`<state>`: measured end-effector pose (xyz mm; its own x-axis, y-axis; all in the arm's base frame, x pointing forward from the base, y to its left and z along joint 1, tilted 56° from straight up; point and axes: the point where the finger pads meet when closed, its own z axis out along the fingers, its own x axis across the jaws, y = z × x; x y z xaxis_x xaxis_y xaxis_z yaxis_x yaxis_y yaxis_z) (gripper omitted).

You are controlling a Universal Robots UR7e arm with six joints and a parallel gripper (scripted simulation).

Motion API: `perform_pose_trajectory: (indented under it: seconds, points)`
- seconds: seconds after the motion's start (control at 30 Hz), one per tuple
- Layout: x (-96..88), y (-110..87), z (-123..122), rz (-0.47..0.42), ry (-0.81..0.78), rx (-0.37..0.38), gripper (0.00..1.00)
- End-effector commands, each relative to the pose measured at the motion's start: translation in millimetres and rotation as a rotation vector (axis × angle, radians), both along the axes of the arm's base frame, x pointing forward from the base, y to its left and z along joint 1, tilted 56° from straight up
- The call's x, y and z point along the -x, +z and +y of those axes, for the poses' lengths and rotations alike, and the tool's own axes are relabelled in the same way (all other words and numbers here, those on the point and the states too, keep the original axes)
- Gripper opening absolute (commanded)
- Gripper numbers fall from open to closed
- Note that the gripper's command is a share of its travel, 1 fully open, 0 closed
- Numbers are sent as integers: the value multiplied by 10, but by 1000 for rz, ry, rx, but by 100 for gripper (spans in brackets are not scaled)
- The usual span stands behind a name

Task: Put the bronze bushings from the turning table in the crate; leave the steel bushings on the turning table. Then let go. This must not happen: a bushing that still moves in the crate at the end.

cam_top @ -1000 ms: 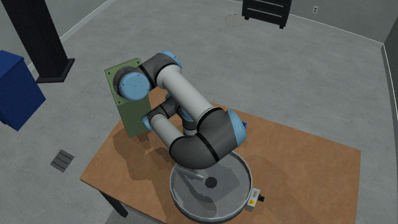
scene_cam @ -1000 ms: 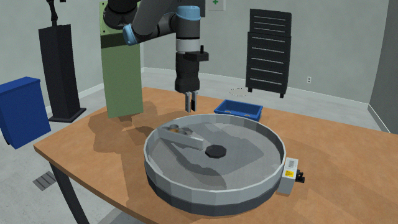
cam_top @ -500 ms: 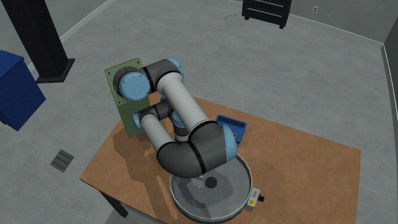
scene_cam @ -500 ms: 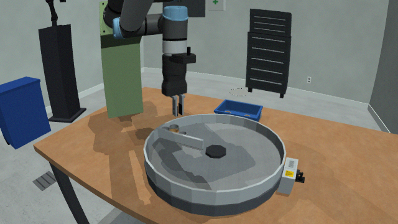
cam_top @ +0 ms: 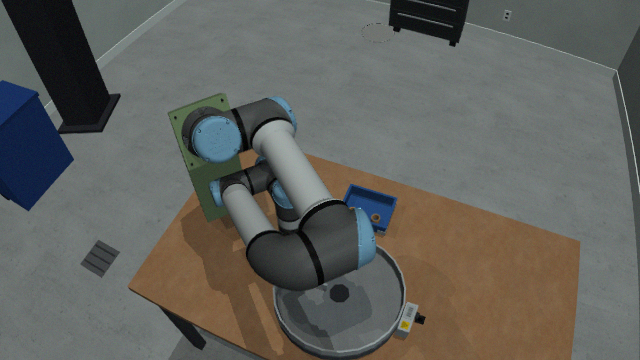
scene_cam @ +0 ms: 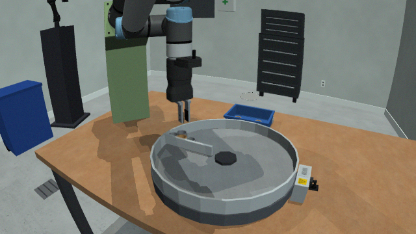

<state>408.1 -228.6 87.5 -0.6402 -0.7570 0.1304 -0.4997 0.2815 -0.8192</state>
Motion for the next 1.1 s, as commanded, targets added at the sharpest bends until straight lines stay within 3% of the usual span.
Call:
perform_pose_trajectory:
  seconds: [0.0, 1.07]
  points:
    - [2, 5, -6, -1, 3, 1, 40]
    - [-169, -158, -177, -1, 3, 1, 40]
